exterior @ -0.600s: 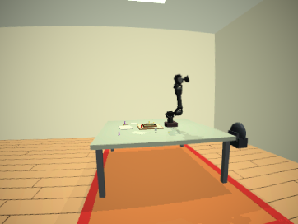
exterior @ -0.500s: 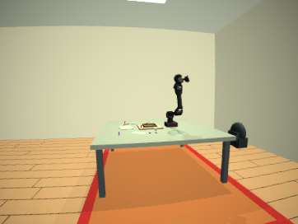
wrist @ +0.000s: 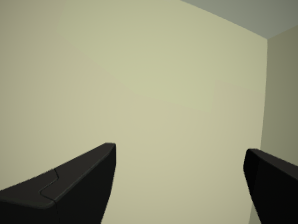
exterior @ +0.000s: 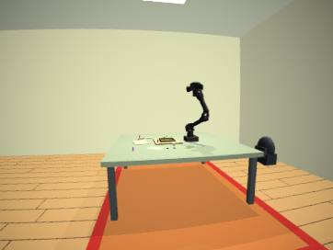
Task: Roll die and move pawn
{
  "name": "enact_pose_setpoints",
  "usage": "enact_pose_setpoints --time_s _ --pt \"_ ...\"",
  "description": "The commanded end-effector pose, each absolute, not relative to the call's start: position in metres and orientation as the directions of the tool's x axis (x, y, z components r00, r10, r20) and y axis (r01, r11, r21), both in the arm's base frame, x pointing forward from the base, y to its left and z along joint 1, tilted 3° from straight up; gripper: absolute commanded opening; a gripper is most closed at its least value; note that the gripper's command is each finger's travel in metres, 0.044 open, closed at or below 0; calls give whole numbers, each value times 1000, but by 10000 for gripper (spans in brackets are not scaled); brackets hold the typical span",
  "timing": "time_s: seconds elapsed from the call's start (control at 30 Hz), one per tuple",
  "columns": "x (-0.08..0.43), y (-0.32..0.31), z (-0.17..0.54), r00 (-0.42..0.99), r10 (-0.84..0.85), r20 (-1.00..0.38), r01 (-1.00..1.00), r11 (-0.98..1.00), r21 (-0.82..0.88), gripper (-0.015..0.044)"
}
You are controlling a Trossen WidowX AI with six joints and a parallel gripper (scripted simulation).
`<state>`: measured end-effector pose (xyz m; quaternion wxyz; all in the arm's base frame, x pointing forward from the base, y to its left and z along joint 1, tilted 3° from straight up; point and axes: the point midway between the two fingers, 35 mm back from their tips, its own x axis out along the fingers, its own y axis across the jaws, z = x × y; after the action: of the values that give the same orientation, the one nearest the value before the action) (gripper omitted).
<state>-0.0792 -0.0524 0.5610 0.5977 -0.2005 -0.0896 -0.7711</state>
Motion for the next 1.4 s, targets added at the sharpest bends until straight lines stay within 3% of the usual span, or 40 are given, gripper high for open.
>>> enact_pose_setpoints --time_s 0.0,0.37,0.73,1.03,1.37 --pt "-27 -107 548 12 -949 316 992 -29 -125 275" --pt "131 -161 483 513 -858 18 856 510 -83 275" --pt "275 -101 384 804 -495 -329 536 844 39 275" --pt "333 0 288 778 -163 -607 321 933 160 275" --pt "319 121 176 518 85 -851 241 940 240 275"
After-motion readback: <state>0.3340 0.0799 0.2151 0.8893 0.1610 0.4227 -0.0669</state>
